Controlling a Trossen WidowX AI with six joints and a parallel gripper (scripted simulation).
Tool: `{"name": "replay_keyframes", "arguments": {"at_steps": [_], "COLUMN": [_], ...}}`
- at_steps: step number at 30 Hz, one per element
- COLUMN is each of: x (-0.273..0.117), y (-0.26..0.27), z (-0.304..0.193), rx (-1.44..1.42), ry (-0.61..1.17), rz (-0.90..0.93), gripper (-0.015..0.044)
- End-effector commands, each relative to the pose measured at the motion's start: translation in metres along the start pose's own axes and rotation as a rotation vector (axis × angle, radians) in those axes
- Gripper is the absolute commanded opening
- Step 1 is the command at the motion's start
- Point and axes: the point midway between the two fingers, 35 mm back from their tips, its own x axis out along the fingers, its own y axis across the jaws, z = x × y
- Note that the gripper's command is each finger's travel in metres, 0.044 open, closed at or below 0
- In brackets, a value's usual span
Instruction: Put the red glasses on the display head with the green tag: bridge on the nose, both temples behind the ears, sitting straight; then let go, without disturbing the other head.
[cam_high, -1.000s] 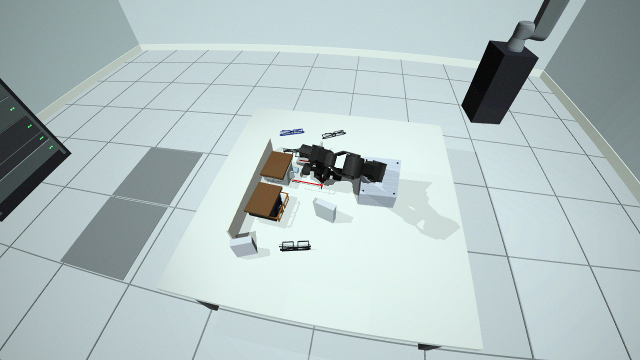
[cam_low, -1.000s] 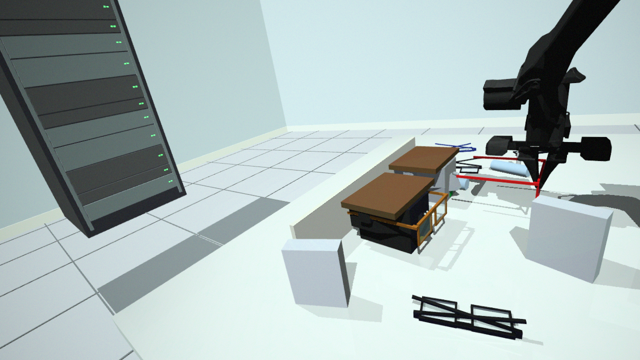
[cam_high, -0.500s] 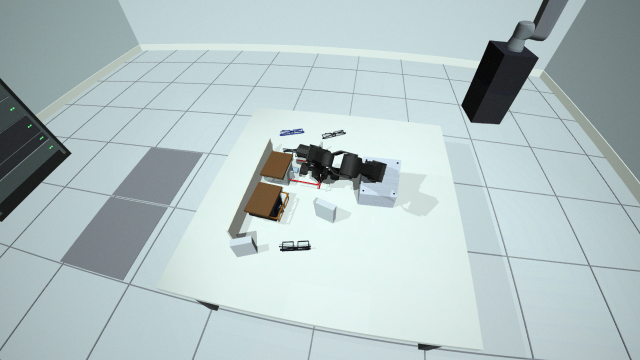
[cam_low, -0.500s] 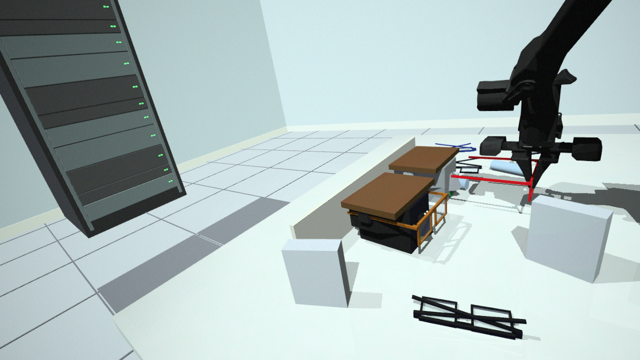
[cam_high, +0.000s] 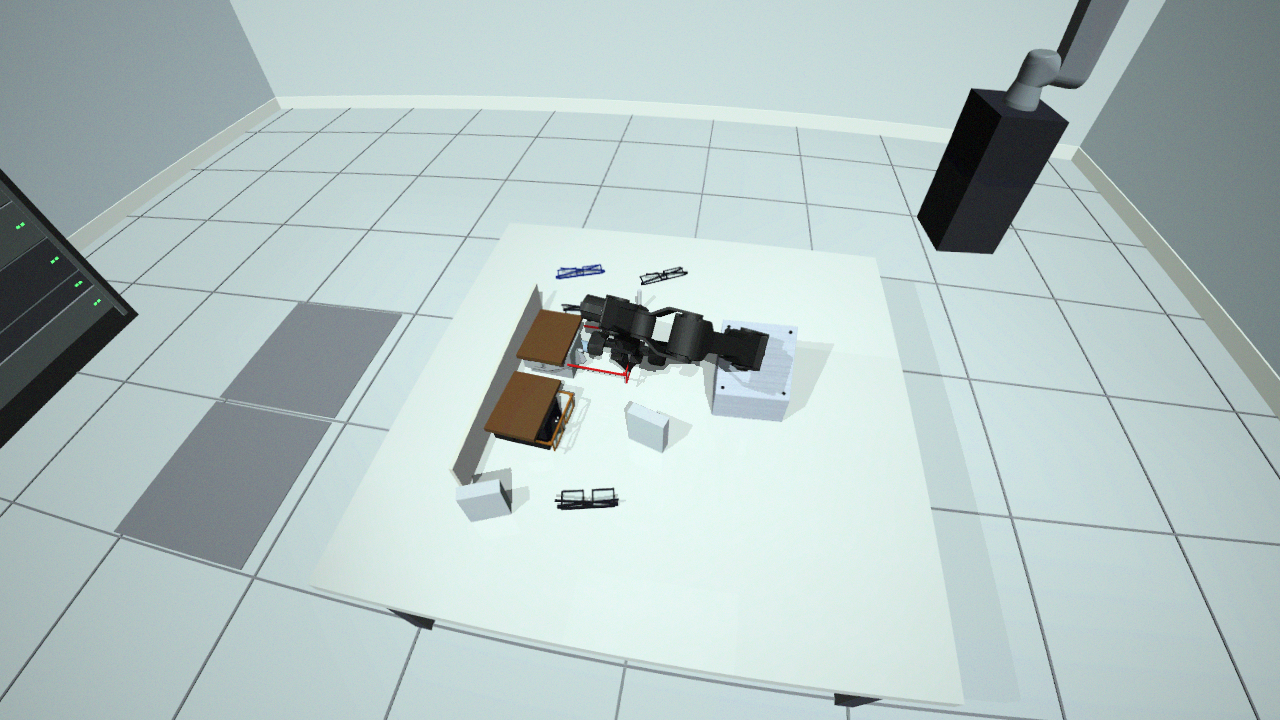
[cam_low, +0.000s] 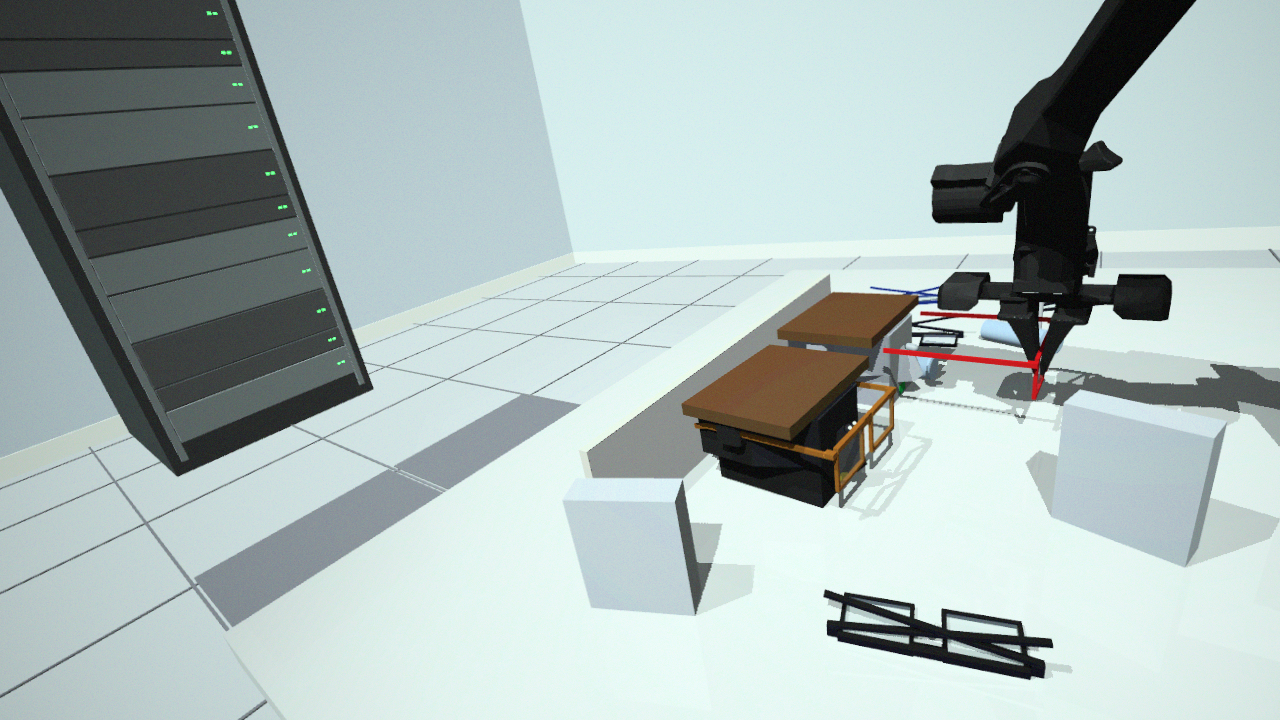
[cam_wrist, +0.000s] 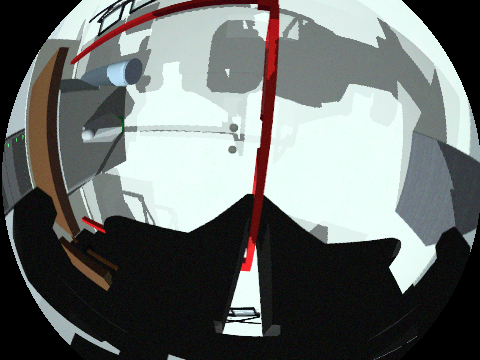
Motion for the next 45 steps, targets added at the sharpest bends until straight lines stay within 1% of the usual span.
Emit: {"name": "replay_keyframes", "arguments": {"at_steps": [1,45], "x": [0.001,0.001], "y": [0.007,0.068], "z": [0.001,0.0], "rx": [0.01,0.008], "ry": [0.005,0.001], "rz": [-0.004,-0.001], "gripper": [0.0,0.0]}}
